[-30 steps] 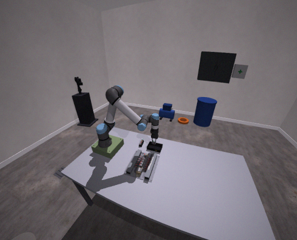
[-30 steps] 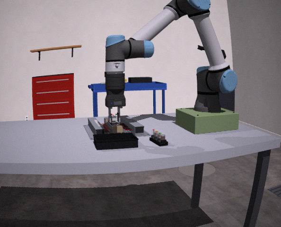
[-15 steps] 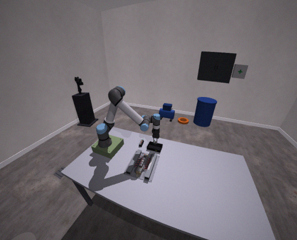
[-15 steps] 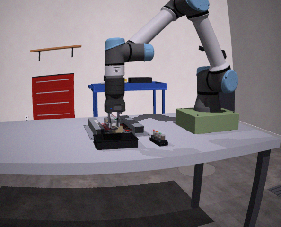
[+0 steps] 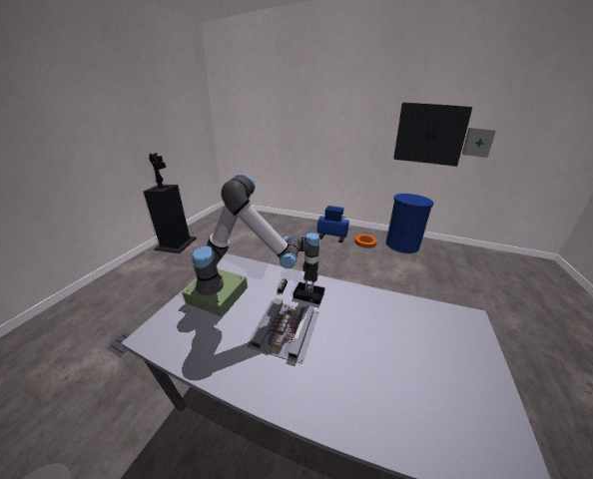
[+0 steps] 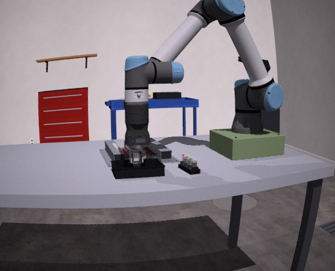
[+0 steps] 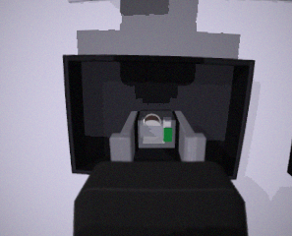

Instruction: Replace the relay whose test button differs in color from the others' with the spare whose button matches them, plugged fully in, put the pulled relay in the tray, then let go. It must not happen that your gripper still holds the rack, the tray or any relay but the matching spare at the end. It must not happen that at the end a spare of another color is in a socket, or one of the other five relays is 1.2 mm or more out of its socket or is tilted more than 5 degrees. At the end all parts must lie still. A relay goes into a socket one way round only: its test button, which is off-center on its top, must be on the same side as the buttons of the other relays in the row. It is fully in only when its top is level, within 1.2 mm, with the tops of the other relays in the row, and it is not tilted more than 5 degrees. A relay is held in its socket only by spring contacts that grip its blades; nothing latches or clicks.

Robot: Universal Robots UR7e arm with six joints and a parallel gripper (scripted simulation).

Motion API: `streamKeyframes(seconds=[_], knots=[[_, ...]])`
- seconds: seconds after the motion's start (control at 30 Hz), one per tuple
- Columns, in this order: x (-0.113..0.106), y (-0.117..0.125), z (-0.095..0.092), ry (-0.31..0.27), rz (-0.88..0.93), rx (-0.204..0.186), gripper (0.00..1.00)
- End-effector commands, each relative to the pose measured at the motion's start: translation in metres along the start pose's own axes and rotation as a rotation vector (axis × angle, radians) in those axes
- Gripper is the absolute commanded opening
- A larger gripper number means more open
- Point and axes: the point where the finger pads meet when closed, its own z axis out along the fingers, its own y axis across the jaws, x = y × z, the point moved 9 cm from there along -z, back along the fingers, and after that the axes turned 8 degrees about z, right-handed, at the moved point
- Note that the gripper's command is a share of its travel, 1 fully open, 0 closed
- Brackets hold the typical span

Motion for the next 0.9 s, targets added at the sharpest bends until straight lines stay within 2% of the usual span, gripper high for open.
streamKeyframes(seconds=[0.0, 0.03, 0.43, 0.6, 0.87], knots=[[0.0008, -0.0006, 0.0161, 0.000, 0.000, 0.001, 0.00], [0.0010, -0.0008, 0.0206, -0.001, 0.000, 0.002, 0.00], [0.0010, -0.0008, 0.0206, -0.001, 0.000, 0.002, 0.00], [0.0005, -0.0007, 0.0121, -0.001, 0.000, 0.002, 0.00], [0.0005, -0.0007, 0.0121, -0.001, 0.000, 0.002, 0.00]])
